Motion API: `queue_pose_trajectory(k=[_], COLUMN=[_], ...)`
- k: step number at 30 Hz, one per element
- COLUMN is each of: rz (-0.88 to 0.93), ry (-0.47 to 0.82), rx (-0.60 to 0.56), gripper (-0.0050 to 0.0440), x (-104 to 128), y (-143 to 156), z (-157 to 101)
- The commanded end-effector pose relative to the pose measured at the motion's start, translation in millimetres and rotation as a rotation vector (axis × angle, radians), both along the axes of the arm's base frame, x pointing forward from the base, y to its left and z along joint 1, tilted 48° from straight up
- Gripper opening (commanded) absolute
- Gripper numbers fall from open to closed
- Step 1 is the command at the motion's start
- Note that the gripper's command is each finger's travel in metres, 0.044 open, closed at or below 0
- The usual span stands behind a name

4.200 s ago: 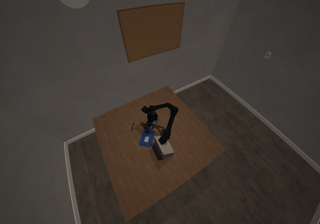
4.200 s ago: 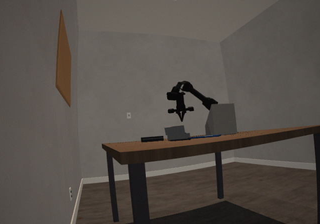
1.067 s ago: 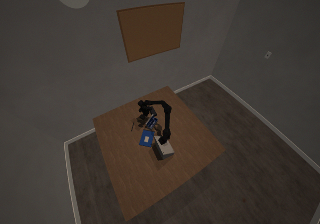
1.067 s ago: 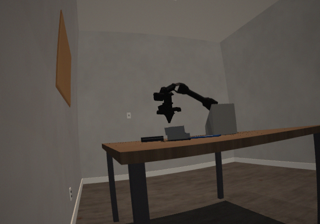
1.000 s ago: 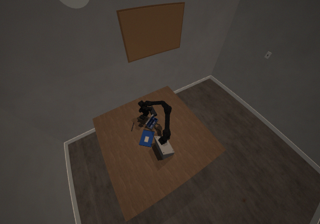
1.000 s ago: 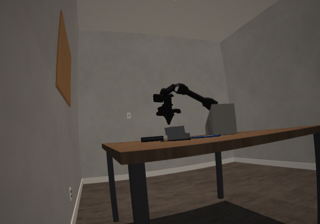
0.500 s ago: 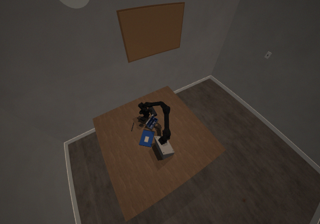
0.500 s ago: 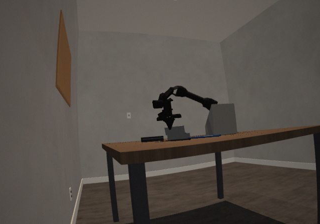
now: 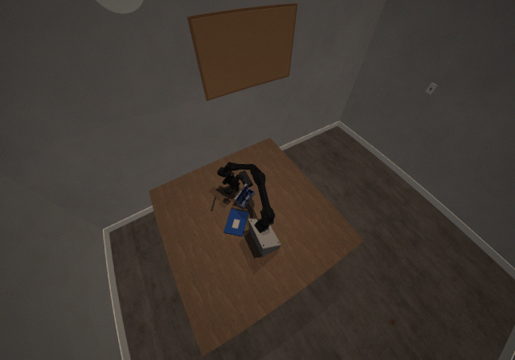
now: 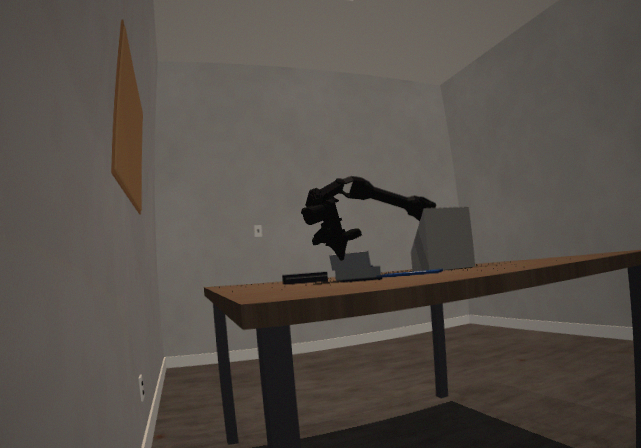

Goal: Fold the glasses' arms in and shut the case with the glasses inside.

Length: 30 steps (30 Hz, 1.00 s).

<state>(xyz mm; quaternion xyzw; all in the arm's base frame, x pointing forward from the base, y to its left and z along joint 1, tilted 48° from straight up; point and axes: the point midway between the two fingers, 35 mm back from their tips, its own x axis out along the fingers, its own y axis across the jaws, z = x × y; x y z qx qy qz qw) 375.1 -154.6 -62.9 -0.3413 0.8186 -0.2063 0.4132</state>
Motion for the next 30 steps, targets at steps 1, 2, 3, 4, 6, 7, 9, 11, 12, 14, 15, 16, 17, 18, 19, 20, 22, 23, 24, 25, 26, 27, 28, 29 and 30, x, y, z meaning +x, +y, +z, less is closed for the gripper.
queue_pose_trajectory(k=[1, 2, 3, 4, 6, 7, 9, 11, 12, 14, 15, 16, 17, 18, 19, 20, 22, 23, 24, 25, 26, 27, 28, 29, 30], rz=[-0.007, -0.007, -0.008, -0.008, -0.008, -0.008, -0.008, -0.008, -0.008, -0.008, -0.008, -0.008, -0.008, -0.008, -0.008, -0.008, -0.008, -0.008, -0.008, -0.008, -0.008, -0.008, -0.008, -0.008, -0.008], ry=[0.021, 0.021, 0.022, 0.022, 0.023, 0.023, 0.023, 0.023, 0.023, 0.023, 0.023, 0.023, 0.023, 0.023, 0.023, 0.023, 0.023, 0.023, 0.023, 0.023, 0.023, 0.023, 0.023, 0.023, 0.023], rx=[-0.007, -0.007, -0.008, -0.008, -0.008, -0.008, -0.008, -0.008, -0.008, -0.008, -0.008, -0.008, -0.008, -0.008, -0.008, -0.008, -0.008, -0.008, -0.008, -0.008, -0.008, -0.008, -0.008, -0.008, -0.008], gripper=[0.0, 0.0, 0.0, 0.0, 0.0, 0.0, 0.0, 0.0, 0.0, 0.0, 0.0, 0.0, 0.0, 0.0, 0.0, 0.0, 0.0, 0.0, 0.0, 0.0, 0.0, 0.0, 0.0, 0.0, 0.0], x=[-2.9, -3.7, -4.5, -5.4, -7.6, -8.3, -9.3, -10.9, -12.1, -13.0, -13.0, -14.0, -15.1, -16.5, -17.6, -18.3, -19.7, -20.7, -21.6, -22.3, -23.0, -23.9, -24.7, -25.8, -26.8], y=[-0.4, -0.4, -0.5, -0.5, -0.6, -0.6, -0.6, -0.7, -0.7, -0.8, -0.8, -0.8, -0.9, -0.9, -1.0, -1.0, -1.0, -1.1, -1.1, -1.2, -1.2, -1.2, -1.3, -1.3, -1.3], z=[0.2, 0.7, 1.1, 1.7, 3.0, 3.4, 4.0, 5.0, 5.7, 6.2, 6.2, 6.8, 7.5, 8.3, 9.0, 9.4, 10.2, 10.8, 11.4, 11.8, 12.2, 12.7, 13.3, 14.0, 14.6])
